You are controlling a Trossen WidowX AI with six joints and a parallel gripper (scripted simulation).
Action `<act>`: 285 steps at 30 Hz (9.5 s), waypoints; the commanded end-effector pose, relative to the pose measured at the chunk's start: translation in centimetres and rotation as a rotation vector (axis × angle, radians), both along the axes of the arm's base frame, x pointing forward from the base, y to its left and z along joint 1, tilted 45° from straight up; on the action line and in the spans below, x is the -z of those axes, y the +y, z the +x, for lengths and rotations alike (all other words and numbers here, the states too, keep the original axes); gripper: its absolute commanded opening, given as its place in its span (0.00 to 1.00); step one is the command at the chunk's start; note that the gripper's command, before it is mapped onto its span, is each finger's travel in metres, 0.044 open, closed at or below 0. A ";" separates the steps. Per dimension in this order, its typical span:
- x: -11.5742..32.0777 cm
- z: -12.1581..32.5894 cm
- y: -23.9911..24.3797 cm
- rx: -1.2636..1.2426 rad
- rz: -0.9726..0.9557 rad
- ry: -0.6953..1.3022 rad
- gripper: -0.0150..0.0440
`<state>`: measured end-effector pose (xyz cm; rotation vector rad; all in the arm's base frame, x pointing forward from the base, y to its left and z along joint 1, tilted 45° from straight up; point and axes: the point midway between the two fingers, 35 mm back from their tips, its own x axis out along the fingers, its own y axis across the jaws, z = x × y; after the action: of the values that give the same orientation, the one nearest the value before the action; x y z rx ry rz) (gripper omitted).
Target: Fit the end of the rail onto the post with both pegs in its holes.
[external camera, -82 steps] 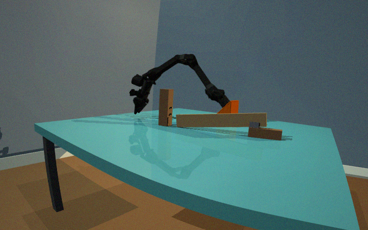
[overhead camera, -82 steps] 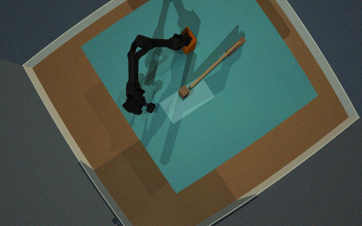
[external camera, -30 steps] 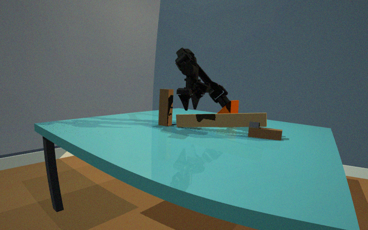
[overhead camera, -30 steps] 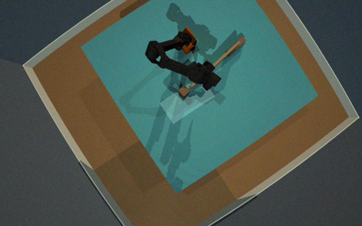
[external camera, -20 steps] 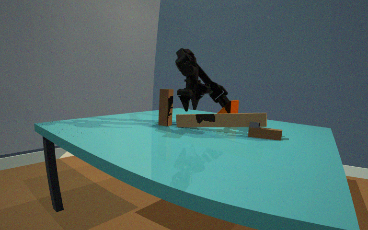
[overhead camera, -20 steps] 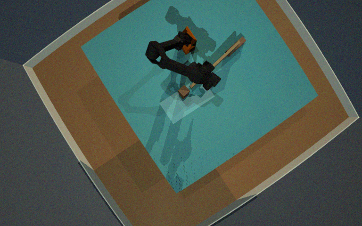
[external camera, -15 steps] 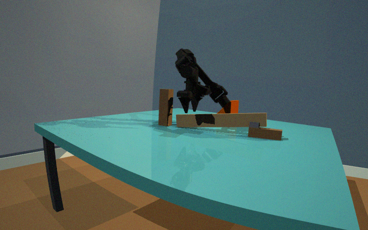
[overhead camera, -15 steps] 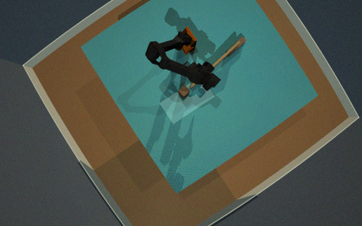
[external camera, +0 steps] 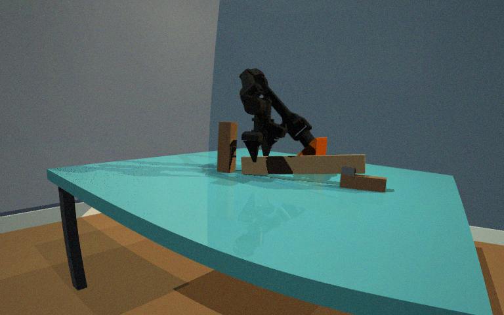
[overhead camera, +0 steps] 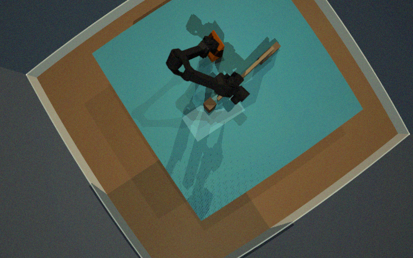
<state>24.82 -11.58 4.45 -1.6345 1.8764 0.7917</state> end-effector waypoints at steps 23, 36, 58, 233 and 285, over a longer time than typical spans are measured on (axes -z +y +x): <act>2.4 -0.9 -2.3 -0.005 -0.008 0.019 0.87; 2.4 -0.9 -2.3 -0.005 -0.008 0.019 0.35; 2.2 -0.9 -2.2 -0.005 -0.008 0.019 0.25; -1.5 -0.1 -0.4 -0.005 -0.006 0.018 0.25; -2.6 -0.1 -1.6 -0.005 -0.007 0.018 0.25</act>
<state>24.54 -13.13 6.51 -1.6299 1.9011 0.8141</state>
